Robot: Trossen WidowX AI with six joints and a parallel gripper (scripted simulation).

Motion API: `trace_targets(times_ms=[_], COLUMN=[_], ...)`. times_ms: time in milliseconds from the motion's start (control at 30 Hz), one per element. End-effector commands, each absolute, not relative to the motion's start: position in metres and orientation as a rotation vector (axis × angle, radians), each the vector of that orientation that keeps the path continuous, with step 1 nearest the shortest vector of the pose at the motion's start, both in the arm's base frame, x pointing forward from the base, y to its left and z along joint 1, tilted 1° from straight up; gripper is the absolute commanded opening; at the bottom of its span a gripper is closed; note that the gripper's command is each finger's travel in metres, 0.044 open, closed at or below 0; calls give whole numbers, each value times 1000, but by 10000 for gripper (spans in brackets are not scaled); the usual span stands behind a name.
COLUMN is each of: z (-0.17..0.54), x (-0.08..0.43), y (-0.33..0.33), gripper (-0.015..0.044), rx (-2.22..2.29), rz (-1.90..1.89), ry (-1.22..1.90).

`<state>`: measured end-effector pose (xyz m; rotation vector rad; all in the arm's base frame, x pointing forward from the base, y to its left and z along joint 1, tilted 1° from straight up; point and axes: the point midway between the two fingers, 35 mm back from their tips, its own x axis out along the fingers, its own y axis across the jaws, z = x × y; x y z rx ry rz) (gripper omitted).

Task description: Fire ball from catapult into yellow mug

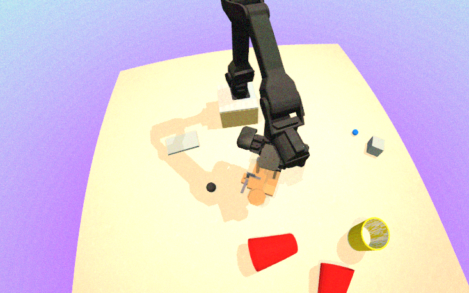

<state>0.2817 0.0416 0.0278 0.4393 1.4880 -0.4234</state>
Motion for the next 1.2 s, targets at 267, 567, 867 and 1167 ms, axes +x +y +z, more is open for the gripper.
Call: trace_targets(times_ms=[267, 567, 867, 1167], z=[30, 30, 30, 16], x=[282, 277, 279, 281], y=[105, 162, 168, 168], gripper=[0, 0, 0, 0], rx=[724, 956, 974, 974], rz=[-684, -899, -915, -915], ry=[1416, 1334, 1327, 1327])
